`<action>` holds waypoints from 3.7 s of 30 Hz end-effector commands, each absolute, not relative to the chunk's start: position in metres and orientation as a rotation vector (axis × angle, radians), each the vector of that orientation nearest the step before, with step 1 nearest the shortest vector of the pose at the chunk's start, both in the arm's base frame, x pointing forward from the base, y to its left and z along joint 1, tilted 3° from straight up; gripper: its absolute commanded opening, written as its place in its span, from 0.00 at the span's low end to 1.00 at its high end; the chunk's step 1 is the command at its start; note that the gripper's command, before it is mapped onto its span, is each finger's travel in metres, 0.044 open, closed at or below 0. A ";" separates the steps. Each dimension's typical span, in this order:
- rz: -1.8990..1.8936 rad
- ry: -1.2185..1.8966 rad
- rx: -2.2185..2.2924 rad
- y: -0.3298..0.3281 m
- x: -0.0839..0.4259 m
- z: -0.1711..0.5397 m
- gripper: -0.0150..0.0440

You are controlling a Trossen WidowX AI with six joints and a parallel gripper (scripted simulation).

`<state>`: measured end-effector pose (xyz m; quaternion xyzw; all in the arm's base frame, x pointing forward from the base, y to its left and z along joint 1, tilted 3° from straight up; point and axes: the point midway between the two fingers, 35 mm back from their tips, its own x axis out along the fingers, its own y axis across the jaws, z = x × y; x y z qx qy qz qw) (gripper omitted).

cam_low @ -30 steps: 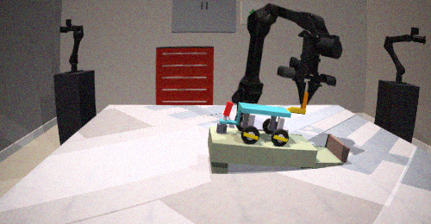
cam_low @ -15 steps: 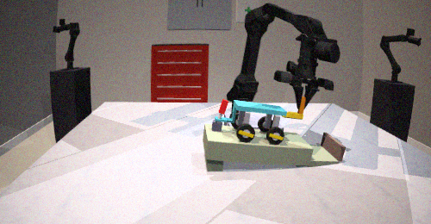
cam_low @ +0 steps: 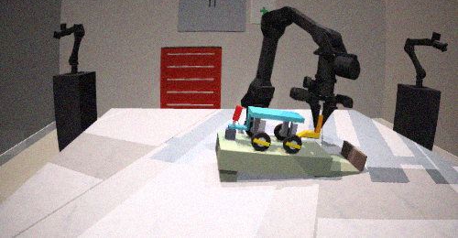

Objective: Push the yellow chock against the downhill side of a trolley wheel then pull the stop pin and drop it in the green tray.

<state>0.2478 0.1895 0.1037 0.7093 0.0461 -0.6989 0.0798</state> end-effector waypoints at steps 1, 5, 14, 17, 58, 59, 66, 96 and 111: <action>-2.090 0.135 2.108 0.186 0.246 0.093 0.25; -2.090 0.135 2.108 0.185 0.245 0.088 0.25; -2.089 0.135 2.108 0.180 0.248 0.091 0.25; -2.089 0.134 2.108 0.177 0.249 0.092 0.25; -2.090 0.137 2.118 0.162 0.257 0.097 0.58; -2.090 0.137 2.118 0.163 0.257 0.098 0.58; -2.088 0.133 2.108 0.164 0.255 0.123 0.58; -2.114 -0.330 2.497 0.127 0.289 0.171 0.58; -2.111 -1.749 2.679 0.013 0.320 0.182 0.58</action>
